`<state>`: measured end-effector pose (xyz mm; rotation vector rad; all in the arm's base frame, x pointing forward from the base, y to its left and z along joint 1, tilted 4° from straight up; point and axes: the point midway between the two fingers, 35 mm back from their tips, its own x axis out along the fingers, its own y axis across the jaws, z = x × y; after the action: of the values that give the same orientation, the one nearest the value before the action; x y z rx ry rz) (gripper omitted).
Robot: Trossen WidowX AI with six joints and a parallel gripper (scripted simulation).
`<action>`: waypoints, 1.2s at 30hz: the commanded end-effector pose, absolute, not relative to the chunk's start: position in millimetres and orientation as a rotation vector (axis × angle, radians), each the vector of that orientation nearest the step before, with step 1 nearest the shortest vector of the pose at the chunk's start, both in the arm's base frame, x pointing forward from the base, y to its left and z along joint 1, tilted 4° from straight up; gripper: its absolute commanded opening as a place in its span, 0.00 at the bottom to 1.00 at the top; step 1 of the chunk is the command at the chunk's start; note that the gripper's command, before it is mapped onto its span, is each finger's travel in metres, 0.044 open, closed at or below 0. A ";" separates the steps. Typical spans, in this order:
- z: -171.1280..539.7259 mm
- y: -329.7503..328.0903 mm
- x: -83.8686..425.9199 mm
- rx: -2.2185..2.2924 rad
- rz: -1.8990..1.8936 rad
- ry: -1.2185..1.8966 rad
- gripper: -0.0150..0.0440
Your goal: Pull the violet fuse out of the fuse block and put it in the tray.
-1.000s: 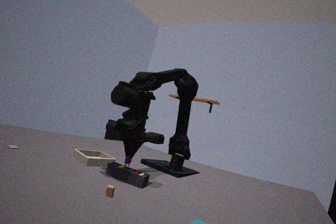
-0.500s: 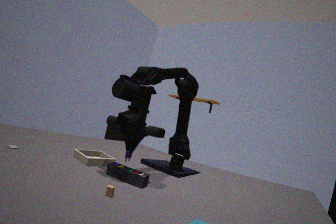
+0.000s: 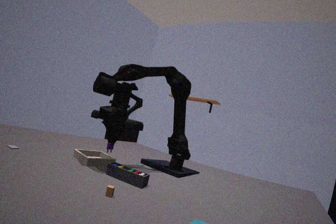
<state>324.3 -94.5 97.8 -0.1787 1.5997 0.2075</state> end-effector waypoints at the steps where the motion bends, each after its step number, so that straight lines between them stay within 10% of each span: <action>1: 98.2 -118.4 323.4 -0.187 0.206 1.602 0.25; 36: 65.8 -185.7 308.6 -0.190 0.202 1.605 0.25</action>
<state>309.2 -185.1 70.6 -0.1840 1.6029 0.2006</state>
